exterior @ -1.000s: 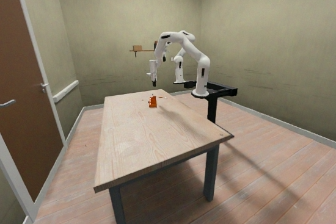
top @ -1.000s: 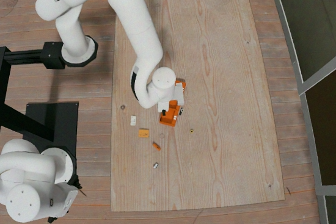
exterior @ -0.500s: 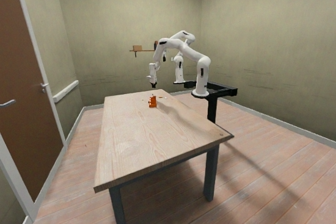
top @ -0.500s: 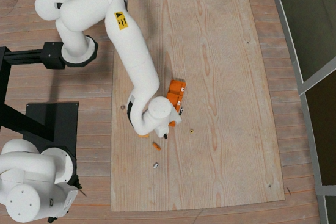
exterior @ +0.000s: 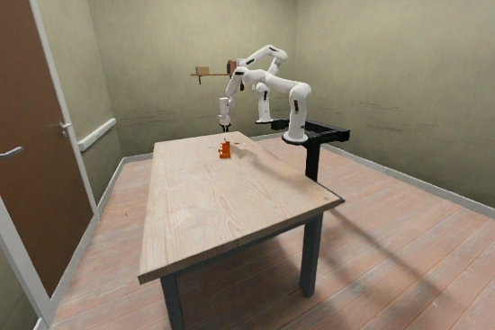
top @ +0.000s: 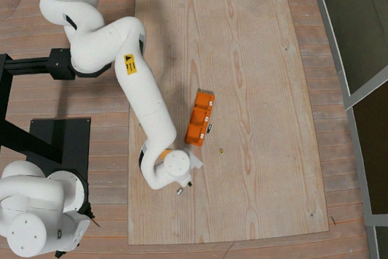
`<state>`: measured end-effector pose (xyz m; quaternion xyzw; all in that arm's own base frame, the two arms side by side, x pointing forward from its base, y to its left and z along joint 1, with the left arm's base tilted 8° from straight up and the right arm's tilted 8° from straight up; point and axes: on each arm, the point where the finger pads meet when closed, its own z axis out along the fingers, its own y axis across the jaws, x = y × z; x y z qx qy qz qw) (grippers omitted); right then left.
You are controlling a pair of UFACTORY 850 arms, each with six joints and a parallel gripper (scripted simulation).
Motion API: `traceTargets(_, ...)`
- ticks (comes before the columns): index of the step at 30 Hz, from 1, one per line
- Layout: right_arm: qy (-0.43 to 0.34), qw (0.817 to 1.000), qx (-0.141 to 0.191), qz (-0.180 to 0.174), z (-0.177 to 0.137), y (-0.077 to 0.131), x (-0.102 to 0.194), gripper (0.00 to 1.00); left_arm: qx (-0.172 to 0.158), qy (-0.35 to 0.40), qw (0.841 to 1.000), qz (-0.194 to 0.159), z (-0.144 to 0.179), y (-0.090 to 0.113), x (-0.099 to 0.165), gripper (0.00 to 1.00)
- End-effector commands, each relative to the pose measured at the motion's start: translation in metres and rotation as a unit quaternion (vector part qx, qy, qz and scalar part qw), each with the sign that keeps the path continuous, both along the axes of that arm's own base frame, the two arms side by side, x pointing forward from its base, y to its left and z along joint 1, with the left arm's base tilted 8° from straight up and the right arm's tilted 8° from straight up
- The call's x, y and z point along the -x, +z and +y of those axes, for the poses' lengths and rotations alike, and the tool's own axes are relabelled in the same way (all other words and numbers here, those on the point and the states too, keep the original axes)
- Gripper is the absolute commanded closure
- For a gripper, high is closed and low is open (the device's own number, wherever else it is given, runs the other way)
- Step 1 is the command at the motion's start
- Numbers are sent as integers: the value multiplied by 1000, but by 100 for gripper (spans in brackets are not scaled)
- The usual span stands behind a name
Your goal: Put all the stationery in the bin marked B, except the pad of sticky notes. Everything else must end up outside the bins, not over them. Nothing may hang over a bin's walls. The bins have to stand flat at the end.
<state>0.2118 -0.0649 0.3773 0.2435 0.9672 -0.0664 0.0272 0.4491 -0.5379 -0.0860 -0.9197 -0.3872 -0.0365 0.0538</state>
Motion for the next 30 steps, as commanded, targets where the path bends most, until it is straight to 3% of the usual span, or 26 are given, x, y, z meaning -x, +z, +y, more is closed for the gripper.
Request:
traceTargets(1, 0, 1000, 0, -1, 0, 1, 0, 0, -6, 3, 1000, 1, -24, -14, -2, 70)
traceTargets(5, 0, 1000, 0, -1, 0, 1, 0, 0, -6, 3, 1000, 1, -52, -32, 2, 70)
traceTargets(9, 0, 1000, 0, -1, 0, 1, 0, 0, -6, 3, 1000, 1, -63, -35, 2, 70)
traceTargets(30, 0, 1000, 0, -1, 0, 1, 0, 0, -6, 3, 1000, 1, -56, -34, 2, 70)
